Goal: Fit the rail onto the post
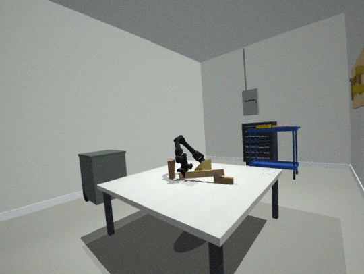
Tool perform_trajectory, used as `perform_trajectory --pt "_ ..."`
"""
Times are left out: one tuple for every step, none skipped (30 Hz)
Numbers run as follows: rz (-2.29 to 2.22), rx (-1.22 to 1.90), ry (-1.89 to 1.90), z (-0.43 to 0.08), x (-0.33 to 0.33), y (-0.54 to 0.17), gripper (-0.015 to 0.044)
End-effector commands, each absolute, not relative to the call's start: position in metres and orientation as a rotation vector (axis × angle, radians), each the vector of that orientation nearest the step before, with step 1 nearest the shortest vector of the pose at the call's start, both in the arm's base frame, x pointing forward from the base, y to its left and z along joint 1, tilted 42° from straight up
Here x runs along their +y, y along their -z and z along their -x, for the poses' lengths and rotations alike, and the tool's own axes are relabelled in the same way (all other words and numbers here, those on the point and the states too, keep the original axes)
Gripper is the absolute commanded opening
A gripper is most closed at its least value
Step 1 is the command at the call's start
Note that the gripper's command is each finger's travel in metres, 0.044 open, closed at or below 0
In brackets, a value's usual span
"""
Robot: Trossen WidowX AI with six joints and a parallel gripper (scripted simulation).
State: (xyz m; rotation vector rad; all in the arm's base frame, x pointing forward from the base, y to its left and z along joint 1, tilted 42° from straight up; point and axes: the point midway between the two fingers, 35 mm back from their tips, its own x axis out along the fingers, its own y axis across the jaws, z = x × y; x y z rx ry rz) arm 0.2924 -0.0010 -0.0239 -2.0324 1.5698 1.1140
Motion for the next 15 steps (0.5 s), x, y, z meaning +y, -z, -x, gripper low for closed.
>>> perform_trajectory --pt "2.039 1.571 -1.114 -0.2926 -0.0015 0.0238 0.0" --pt "2.039 1.571 -1.114 -0.2926 -0.0015 0.0238 0.0" --pt "2.039 1.571 -1.114 -0.2926 -0.0015 0.0238 0.0" --pt "2.039 1.571 -1.114 -0.2926 -0.0015 0.0238 0.0" --pt "2.039 1.571 -1.114 -0.2926 -0.0015 0.0238 0.0" --pt "2.039 1.571 -1.114 -0.2926 -0.0015 0.0238 0.0" --pt "2.039 1.571 -1.114 -0.2926 -0.0015 0.0238 0.0" --pt "2.039 1.571 -1.114 -0.2926 -0.0015 0.0238 0.0" --pt "2.039 1.571 -1.114 -0.2926 -0.0015 0.0238 0.0" --pt "2.039 1.571 -1.114 -0.2926 -0.0015 0.0238 0.0" --pt "2.039 1.571 -1.114 -0.2926 -0.0015 0.0238 0.0" --pt "2.039 1.571 -1.114 -0.2924 -0.001 0.0237 0.0" --pt "2.039 1.571 -1.114 -0.2923 -0.0005 0.0234 0.0" --pt "2.039 1.571 -1.114 -0.2922 -0.0001 0.0231 0.0" --pt "2.039 1.571 -1.114 -0.2922 0.0003 0.0228 0.0"
